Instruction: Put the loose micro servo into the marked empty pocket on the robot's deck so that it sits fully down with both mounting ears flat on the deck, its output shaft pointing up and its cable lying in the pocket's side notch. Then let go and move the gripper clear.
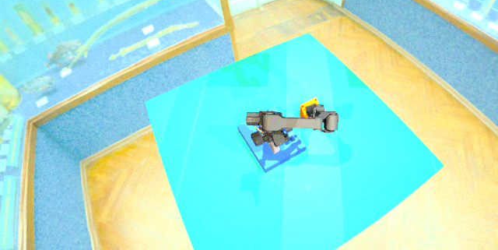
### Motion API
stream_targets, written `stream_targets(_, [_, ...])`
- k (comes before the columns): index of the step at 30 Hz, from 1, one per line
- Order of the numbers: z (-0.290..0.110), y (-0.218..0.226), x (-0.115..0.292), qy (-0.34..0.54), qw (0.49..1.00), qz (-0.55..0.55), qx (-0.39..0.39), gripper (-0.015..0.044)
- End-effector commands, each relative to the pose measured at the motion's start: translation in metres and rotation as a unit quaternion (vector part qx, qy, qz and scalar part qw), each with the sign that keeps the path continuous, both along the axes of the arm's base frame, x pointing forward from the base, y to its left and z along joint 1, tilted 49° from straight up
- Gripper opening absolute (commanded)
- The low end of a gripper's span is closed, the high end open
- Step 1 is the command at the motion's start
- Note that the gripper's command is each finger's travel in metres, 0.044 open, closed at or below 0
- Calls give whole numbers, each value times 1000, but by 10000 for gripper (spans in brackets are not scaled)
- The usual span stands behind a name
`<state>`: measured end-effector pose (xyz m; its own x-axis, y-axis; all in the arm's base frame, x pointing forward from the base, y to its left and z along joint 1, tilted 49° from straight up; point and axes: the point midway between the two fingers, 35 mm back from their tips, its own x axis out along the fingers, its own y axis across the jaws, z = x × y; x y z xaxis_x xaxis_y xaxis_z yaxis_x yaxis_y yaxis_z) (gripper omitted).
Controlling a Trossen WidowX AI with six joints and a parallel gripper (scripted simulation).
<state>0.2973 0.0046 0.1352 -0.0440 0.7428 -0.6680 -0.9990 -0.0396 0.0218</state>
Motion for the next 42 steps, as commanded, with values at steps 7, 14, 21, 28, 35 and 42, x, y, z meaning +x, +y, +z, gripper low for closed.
stream_targets(7, [1,1,0,137,983,-124,-6,0])
stream_targets(14, [1,1,0,224,953,-202,-11,0])
stream_targets(21, [1,0,0,308,910,-277,-16,0])
stream_targets(28, [1,0,0,388,853,-348,-21,0])
stream_targets(35, [1,0,0,462,784,-414,-25,0])
stream_targets(42, [1,0,0,505,734,-453,-28,0])
